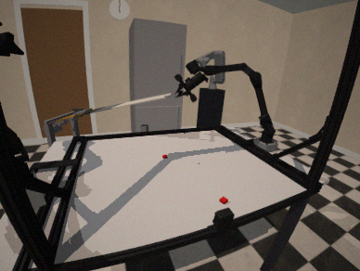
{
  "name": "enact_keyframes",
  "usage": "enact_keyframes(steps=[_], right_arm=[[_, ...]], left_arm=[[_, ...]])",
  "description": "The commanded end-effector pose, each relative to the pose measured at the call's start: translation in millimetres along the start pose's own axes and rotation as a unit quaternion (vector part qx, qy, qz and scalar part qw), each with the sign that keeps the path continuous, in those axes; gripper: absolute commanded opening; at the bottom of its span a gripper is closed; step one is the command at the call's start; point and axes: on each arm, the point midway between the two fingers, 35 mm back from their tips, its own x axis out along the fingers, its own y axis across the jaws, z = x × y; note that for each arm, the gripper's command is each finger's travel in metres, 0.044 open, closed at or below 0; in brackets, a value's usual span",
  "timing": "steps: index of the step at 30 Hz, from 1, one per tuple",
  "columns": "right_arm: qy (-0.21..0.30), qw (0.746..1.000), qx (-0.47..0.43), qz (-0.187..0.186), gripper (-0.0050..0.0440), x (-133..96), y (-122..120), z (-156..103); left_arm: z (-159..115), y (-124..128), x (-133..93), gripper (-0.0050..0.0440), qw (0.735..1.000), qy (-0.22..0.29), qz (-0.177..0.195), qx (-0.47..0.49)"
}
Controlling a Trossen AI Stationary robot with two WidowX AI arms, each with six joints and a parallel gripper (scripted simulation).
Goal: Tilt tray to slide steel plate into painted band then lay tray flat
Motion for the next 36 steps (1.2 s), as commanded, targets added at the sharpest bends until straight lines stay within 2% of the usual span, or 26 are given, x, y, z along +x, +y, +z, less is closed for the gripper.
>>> enact_keyframes(steps=[1,28,36], right_arm=[[-0.003,0.999,0.0,0.036,0.0,-14,24,0],[-0.003,0.997,0.0,0.073,0.0,-19,36,0],[-0.003,0.997,0.0,0.073,0.0,-20,36,0]], left_arm=[[0,0,0,0.044,1.0,-0.001,0.0,0.0],[0,0,0,0.044,1.0,-0.001,0.0,0.0],[0,0,0,0.044,1.0,-0.001,0.0,0.0]])
